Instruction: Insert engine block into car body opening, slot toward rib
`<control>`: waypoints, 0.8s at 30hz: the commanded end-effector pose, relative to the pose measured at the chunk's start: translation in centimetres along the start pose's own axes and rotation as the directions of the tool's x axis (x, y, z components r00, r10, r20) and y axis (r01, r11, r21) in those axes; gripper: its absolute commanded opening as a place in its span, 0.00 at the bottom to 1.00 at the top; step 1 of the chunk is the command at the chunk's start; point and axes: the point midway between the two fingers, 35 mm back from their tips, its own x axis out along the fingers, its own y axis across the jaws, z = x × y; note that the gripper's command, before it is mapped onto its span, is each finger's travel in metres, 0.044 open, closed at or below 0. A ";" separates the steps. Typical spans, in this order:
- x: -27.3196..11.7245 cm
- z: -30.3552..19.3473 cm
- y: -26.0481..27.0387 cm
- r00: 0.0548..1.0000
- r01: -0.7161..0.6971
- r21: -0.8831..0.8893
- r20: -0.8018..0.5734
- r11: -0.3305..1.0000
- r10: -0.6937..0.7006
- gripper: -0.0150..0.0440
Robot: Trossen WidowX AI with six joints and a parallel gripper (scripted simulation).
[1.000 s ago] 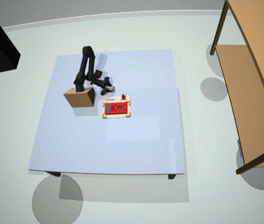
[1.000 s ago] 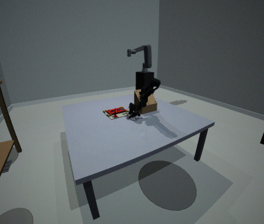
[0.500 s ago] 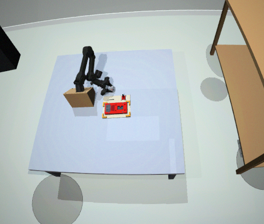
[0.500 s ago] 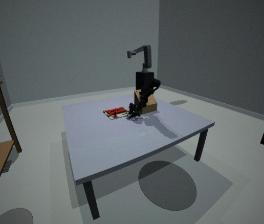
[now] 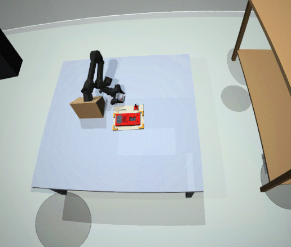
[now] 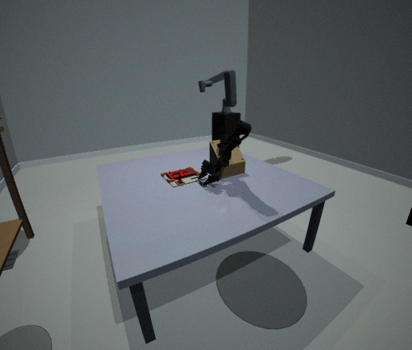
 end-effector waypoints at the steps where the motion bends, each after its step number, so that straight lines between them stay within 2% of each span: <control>1: -1.4 0.1 0.0 1.000 -0.002 0.003 -0.008 1.000 0.002 1.00; 7: -3.8 0.3 -0.1 1.000 -0.002 0.004 -0.009 1.000 0.002 1.00; 24: -3.6 0.3 0.1 1.000 -0.006 0.002 -0.010 1.000 0.006 1.00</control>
